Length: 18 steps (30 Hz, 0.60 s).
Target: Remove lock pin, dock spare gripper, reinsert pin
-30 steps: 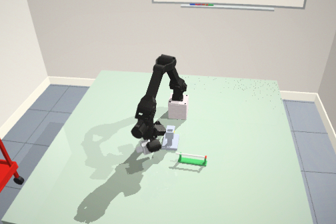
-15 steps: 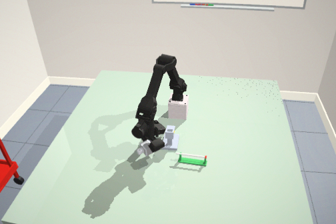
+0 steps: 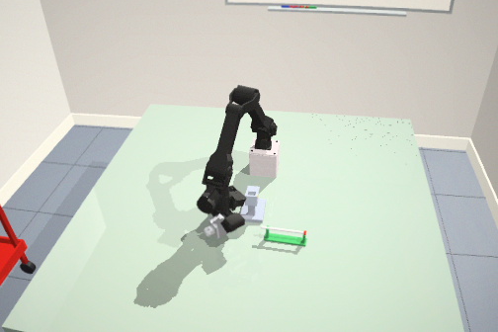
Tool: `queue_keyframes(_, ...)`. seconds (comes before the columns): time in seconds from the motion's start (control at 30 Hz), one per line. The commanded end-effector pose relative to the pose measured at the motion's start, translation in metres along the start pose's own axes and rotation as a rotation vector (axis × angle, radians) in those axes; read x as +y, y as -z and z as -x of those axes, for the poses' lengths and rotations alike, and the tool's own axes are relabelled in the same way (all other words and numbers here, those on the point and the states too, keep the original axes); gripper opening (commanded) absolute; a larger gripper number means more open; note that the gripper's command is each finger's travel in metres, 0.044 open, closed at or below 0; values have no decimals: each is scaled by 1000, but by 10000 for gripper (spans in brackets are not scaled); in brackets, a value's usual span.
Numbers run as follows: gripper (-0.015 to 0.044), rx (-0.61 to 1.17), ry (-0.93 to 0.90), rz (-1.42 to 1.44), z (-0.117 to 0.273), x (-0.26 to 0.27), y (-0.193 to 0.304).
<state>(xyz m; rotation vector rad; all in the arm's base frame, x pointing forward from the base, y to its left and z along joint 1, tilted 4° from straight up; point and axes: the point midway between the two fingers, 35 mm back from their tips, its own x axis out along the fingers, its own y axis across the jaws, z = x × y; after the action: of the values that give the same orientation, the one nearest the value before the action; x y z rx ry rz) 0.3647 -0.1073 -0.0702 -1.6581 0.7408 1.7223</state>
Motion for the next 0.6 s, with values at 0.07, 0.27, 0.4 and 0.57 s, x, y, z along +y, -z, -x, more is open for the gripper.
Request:
queue_keyframes(0.07, 26, 1, 0, 0, -3, 0, 0)
queue_keyframes(0.27, 184, 1, 0, 0, -3, 0, 0)
queue_keyframes(0.4, 289, 1, 0, 0, -3, 0, 0)
queue_keyframes(0.57, 420, 1, 0, 0, -3, 0, 0)
